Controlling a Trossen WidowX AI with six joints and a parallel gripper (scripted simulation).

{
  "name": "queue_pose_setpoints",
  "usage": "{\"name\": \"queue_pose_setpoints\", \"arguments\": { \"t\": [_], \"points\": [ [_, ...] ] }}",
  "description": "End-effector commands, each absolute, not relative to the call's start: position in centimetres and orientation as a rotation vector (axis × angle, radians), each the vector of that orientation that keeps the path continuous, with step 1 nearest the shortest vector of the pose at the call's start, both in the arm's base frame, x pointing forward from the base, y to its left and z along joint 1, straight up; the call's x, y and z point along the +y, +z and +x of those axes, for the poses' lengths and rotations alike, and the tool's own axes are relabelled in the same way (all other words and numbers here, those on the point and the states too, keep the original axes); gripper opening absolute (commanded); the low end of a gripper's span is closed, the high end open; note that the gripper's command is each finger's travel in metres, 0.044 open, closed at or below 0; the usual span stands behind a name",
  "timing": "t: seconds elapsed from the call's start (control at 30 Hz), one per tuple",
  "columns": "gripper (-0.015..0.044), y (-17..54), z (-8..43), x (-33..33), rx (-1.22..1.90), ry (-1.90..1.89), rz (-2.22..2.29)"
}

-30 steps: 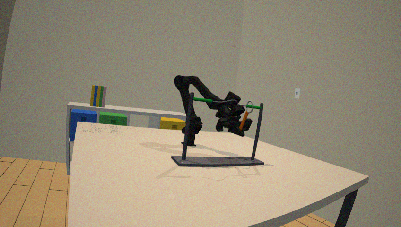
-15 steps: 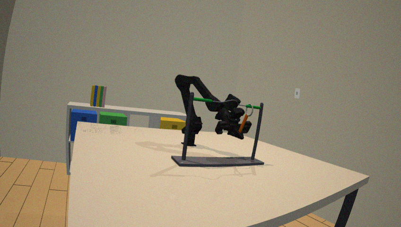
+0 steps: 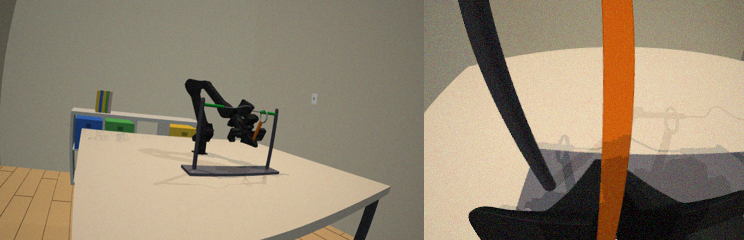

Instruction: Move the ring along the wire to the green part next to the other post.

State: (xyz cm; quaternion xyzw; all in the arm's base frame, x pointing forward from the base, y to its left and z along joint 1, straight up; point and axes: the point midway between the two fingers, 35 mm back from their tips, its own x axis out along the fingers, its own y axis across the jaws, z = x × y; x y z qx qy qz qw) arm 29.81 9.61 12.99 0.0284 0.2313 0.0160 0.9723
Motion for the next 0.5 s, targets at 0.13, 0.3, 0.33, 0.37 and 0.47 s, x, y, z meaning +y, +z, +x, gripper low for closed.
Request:
{"name": "queue_pose_setpoints", "arguments": {
  "t": [0.13, 0.3, 0.33, 0.37, 0.47],
  "points": [
    [0.0060, 13.0, 29.8, 9.6, 0.467, 0.032, 0.057],
    [0.0160, 13.1, 29.6, 9.6, 0.467, 0.032, 0.058],
    [0.0160, 13.2, 29.4, 9.6, 0.468, 0.032, 0.058],
    [0.0160, 13.3, 29.3, 9.6, 0.468, 0.031, 0.058],
    [0.0160, 13.7, 28.6, 9.7, 0.469, 0.030, 0.058]
  ]
}}
